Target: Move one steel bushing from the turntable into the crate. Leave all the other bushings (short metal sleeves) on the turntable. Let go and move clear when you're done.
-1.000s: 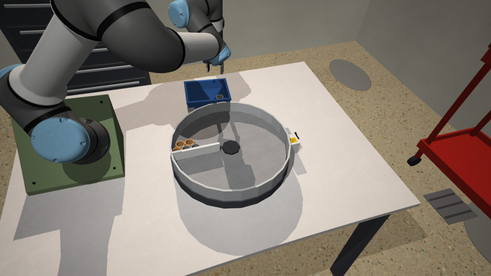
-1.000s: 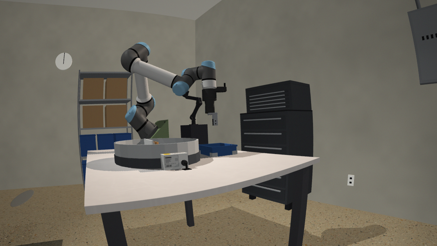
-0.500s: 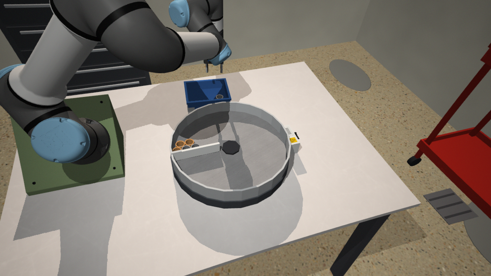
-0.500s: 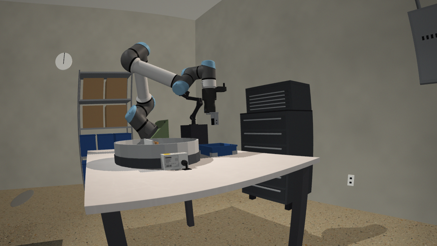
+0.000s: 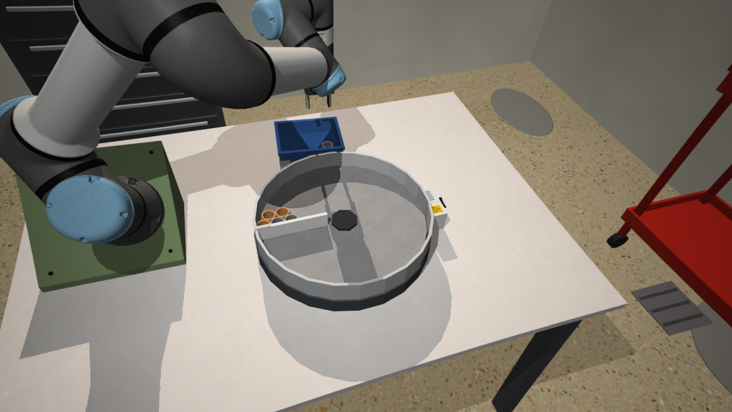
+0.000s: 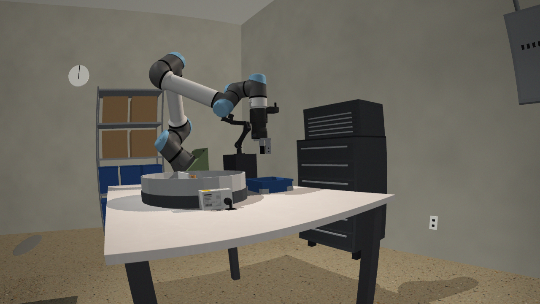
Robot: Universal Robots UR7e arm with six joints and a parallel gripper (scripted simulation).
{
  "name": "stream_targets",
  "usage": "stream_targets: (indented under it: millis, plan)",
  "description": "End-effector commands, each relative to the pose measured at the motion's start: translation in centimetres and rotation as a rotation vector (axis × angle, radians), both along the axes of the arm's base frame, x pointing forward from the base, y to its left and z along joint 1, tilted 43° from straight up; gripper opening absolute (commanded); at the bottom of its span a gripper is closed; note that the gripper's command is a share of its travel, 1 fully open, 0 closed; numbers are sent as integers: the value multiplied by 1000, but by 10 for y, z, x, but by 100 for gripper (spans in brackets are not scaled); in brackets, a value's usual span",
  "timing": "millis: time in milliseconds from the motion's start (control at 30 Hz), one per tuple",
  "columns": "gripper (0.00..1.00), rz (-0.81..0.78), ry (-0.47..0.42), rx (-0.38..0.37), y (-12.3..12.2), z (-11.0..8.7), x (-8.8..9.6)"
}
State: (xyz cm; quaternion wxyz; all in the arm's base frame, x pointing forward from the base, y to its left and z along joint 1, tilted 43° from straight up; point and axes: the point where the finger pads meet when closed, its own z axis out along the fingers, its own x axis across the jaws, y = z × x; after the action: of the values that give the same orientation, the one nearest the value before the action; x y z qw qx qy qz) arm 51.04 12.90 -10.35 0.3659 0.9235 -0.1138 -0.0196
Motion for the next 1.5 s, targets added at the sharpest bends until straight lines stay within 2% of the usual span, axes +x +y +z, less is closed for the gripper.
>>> stream_targets:
  millis: [0, 367, 533, 933, 1100, 1467]
  plan:
    - [100, 122, 109, 22, 3, 2, -2]
    - [100, 122, 109, 22, 3, 2, -2]
    - [100, 299, 272, 50, 6, 4, -5]
    - [100, 299, 272, 50, 6, 4, -5]
    - [100, 475, 434, 78, 9, 6, -8]
    - [100, 475, 434, 78, 9, 6, -8]
